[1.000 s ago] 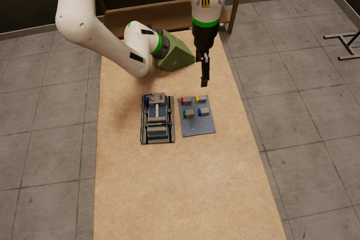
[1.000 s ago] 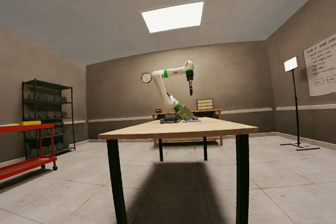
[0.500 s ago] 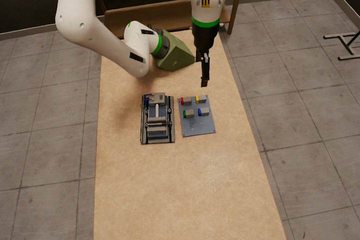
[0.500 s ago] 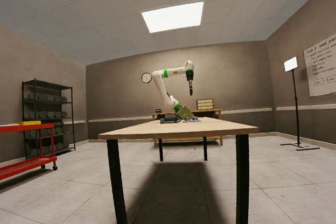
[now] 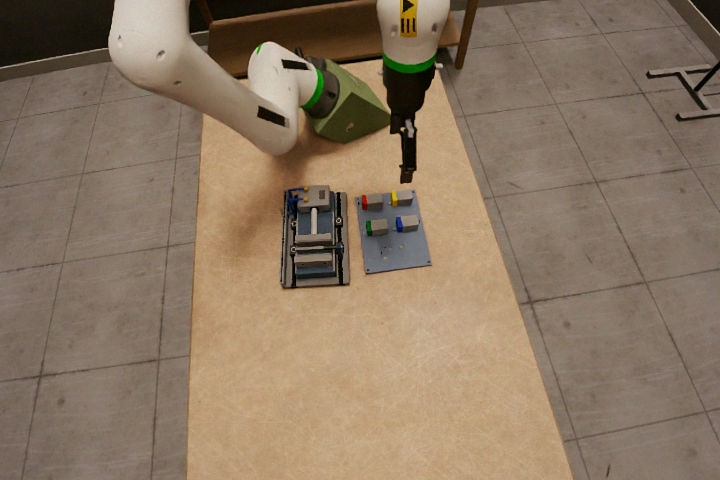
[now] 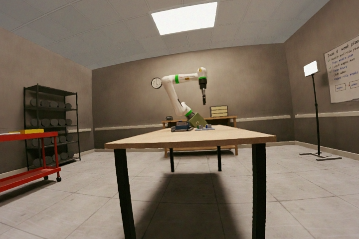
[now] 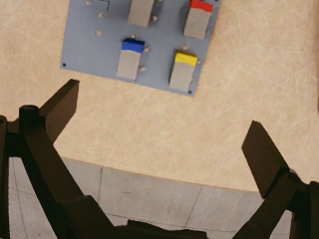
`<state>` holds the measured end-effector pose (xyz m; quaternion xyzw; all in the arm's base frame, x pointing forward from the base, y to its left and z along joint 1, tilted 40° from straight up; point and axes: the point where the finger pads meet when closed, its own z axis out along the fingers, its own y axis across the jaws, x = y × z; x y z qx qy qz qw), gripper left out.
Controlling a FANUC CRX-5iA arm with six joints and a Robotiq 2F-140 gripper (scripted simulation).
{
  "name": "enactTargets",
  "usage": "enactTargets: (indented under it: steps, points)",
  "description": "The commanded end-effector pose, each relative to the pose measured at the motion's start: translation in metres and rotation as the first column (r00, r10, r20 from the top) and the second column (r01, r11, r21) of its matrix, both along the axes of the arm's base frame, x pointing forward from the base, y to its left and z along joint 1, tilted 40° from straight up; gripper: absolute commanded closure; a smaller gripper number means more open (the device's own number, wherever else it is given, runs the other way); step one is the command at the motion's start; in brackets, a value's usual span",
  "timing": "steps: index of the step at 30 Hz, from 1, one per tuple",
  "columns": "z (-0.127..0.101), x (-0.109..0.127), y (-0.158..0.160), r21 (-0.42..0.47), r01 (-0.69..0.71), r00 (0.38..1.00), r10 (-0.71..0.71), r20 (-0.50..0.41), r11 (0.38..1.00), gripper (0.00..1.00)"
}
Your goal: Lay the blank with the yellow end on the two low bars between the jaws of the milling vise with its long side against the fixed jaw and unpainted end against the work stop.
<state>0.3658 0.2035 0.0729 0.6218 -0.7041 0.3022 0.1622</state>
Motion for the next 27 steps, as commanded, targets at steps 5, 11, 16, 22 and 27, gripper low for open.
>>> enactTargets:
  steps: [5,11,16,22,27]
  points:
    - [-0.0039,0.0014,-0.0033,0.001,-0.001,1.0,0.001,0.001,1.0,0.0]
    - [-0.0042,0.0016,-0.0034,0.001,-0.001,1.0,0.001,0.001,1.0,0.0]
    - [-0.0044,0.0019,-0.0035,0.001,-0.001,1.0,0.001,0.002,1.0,0.0]
    - [-0.0036,0.0017,-0.0027,0.002,-0.001,1.0,0.001,0.002,1.0,0.0]
    - [-0.0025,0.0013,-0.0017,0.001,-0.001,1.0,0.001,0.002,1.0,0.0]
